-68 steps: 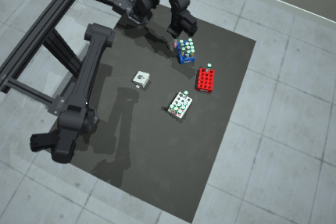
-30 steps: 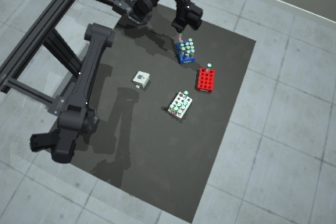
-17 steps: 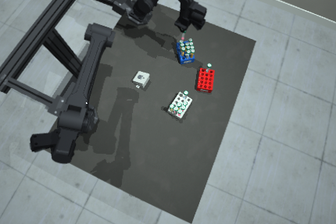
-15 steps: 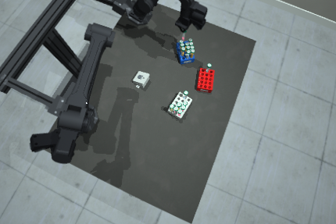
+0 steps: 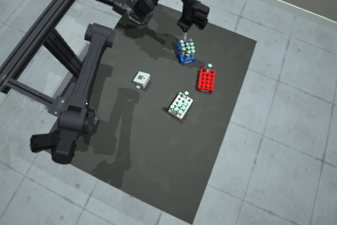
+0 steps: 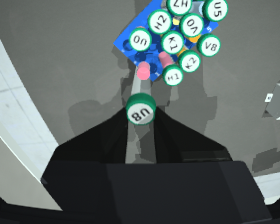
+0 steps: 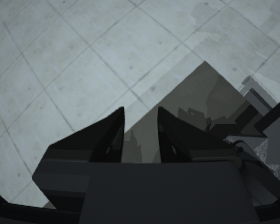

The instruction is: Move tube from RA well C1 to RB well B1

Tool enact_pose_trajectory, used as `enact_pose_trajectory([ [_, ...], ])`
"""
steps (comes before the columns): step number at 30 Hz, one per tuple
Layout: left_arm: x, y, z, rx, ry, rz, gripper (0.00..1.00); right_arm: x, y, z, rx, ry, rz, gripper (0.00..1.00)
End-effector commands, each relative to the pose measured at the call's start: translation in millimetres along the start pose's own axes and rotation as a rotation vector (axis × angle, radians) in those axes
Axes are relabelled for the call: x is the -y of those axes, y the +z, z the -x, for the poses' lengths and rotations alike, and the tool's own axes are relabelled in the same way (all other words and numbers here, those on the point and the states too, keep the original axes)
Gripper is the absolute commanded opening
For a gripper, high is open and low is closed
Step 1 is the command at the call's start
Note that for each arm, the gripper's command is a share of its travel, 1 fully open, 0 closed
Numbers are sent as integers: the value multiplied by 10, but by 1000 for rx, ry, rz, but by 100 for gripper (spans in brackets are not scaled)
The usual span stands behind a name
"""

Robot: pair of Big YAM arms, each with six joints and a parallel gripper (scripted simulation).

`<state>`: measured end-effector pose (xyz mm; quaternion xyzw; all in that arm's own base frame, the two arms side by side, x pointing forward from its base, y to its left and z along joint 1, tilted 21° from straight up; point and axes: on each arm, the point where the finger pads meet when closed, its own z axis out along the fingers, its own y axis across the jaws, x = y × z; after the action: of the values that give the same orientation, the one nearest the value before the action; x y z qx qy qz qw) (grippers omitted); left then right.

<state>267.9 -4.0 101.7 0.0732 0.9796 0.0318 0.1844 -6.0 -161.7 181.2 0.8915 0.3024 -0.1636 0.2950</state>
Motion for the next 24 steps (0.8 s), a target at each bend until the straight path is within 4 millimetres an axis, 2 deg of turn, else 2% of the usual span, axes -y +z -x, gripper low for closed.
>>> enact_pose_trajectory([
  [1, -29, -51, 130, 18, 3, 0, 0, -87, -111, 82, 16, 9, 29, 30],
  [14, -29, -50, 130, 18, 3, 0, 0, -87, -111, 82, 16, 9, 29, 30],
  [15, -74, -95, 255, 38, 3, 4, 0, -87, -111, 82, 16, 9, 29, 30],
  [24, -120, -35, 169, 22, 4, 2, 0, -87, -111, 82, 16, 9, 29, 30],
])
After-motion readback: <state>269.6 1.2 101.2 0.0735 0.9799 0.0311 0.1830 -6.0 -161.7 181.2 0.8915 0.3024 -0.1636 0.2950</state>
